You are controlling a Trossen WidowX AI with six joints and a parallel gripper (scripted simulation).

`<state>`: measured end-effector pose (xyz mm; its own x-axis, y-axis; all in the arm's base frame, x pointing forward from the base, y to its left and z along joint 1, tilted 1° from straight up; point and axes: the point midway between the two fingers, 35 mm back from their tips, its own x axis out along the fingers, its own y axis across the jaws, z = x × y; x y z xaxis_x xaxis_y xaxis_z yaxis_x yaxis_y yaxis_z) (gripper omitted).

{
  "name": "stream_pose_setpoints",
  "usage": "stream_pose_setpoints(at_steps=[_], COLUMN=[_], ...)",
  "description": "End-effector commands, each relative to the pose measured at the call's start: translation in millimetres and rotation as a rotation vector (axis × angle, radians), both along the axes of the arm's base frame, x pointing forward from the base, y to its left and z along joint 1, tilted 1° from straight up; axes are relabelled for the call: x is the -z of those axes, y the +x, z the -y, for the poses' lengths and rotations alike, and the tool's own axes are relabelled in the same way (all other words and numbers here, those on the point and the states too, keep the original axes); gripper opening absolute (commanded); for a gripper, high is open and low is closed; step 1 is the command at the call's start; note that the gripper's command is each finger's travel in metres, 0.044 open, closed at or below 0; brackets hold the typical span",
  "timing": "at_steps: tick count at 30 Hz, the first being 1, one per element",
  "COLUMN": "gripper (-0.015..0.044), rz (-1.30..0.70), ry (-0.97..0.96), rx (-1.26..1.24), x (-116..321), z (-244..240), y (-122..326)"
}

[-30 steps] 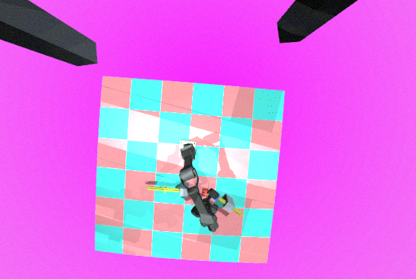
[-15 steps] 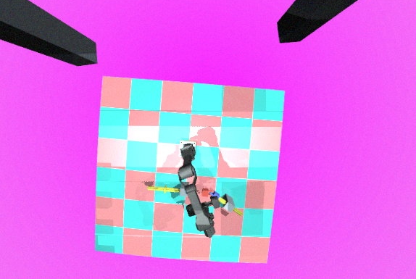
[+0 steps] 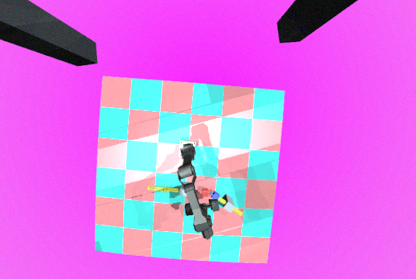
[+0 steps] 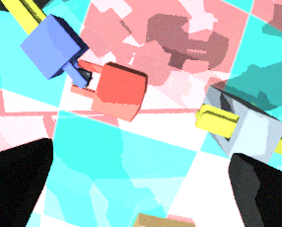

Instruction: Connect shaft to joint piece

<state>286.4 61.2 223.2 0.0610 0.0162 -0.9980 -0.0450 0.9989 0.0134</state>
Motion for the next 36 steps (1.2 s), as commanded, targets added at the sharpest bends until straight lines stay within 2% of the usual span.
stream_pose_setpoints(at_steps=[1,13,36], gripper=[0.0309,0.0000,0.0000], rz=[-0.007,-0.024,-0.032], ry=[0.003,0.003,0.046], rx=[0.089,0.446,1.145], x=[4.9,25.9,61.6], z=[14.0,76.2,186.2], y=[3.4,10.8,-6.9])
